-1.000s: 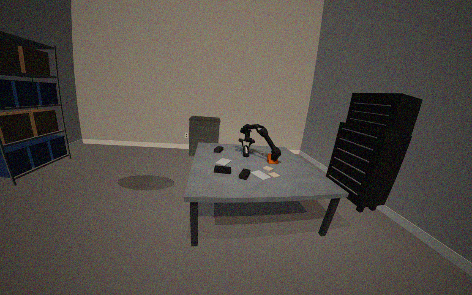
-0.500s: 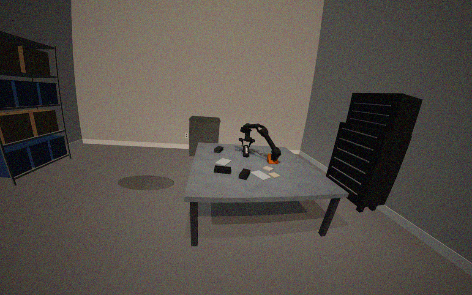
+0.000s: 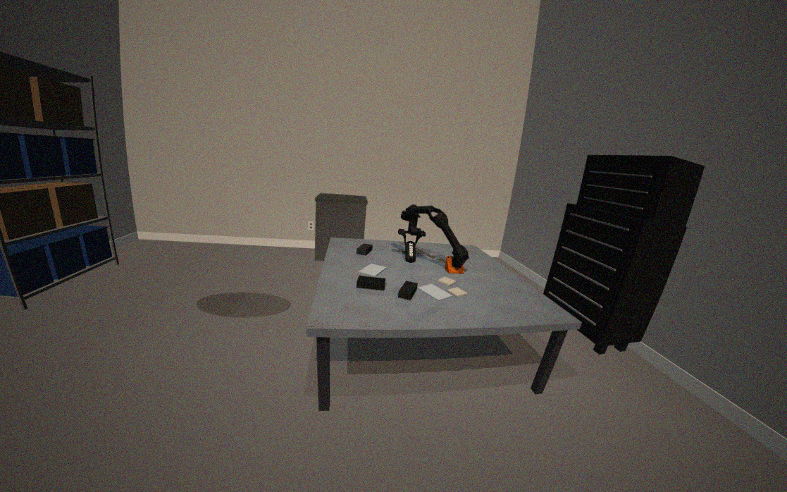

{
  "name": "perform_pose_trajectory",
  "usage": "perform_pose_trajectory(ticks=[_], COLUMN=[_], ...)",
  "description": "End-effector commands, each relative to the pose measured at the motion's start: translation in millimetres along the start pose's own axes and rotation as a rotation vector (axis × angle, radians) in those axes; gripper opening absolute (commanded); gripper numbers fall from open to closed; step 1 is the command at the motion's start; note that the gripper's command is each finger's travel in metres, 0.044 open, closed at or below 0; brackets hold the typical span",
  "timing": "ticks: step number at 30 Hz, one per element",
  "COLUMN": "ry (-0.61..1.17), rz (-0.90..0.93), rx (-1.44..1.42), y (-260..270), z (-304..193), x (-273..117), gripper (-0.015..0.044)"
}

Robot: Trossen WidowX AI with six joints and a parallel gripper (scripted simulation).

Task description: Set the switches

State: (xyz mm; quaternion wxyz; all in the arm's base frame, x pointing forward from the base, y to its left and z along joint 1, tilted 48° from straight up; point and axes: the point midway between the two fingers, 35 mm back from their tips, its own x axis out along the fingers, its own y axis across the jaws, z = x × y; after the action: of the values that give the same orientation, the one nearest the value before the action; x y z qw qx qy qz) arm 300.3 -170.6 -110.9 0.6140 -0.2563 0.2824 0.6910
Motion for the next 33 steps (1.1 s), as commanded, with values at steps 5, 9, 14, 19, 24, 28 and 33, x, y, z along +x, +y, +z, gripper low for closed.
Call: perform_pose_trajectory(ticks=[5,9,14,19,24,28,33], ry=[-0.011,-0.012,-0.012,-0.012,-0.012,-0.012,-0.012], rz=[0.0,0.0,0.0,0.001,0.001,0.001,0.001], rx=[0.006,0.006,0.006,0.006,0.006,0.006,0.006], y=[1,1,1,1,0,0,0], z=[8,11,14,17,19,22,25], x=[-4,-5,-7,-9,-12,-15,-17], gripper=[0.0336,0.0336,0.0336,0.0336,0.0336,0.0336,0.0336])
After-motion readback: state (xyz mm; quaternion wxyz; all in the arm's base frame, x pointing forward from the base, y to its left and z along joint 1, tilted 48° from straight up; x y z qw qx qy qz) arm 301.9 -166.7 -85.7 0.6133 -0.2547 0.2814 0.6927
